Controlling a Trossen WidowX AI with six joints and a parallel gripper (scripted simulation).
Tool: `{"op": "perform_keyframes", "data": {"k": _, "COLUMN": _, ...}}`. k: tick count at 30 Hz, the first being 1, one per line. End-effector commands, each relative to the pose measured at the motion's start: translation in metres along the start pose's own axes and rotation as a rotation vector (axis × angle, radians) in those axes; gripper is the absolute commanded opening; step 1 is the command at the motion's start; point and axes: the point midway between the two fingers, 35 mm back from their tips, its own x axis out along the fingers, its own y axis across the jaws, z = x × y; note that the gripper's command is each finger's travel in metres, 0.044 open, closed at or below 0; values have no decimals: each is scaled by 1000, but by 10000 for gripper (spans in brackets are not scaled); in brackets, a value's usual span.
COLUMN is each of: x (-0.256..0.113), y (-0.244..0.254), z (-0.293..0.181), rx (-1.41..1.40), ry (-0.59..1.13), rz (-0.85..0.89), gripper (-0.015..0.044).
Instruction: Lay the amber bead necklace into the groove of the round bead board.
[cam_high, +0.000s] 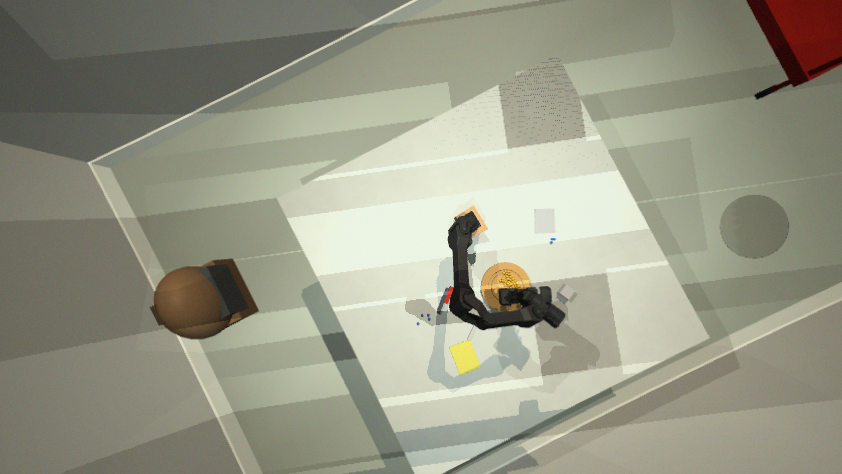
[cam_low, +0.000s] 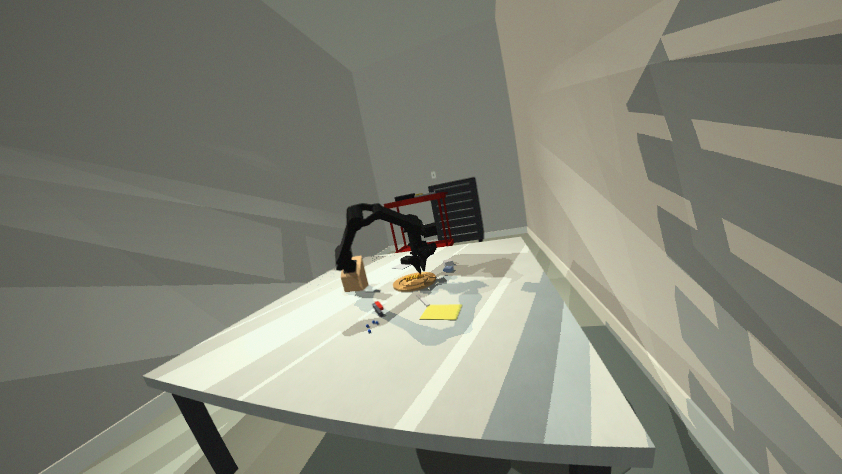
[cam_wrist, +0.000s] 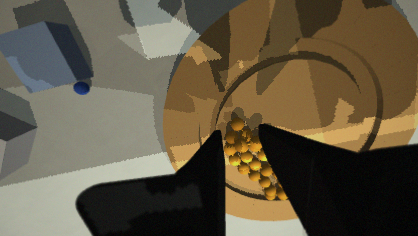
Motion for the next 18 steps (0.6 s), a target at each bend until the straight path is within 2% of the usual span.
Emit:
{"op": "perform_keyframes", "data": {"k": 1, "x": 7, "y": -1, "z": -1, "rx": -5, "ry": -3, "rz": -6, "gripper": 120}}
{"op": "perform_keyframes", "data": {"k": 12, "x": 21, "y": -1, "z": -1, "rx": -6, "ry": -1, "rz": -10, "gripper": 120}}
{"op": "perform_keyframes", "data": {"k": 18, "x": 19, "y": -1, "z": -1, "rx": -1, "ry": 4, "rz": -5, "gripper": 80}}
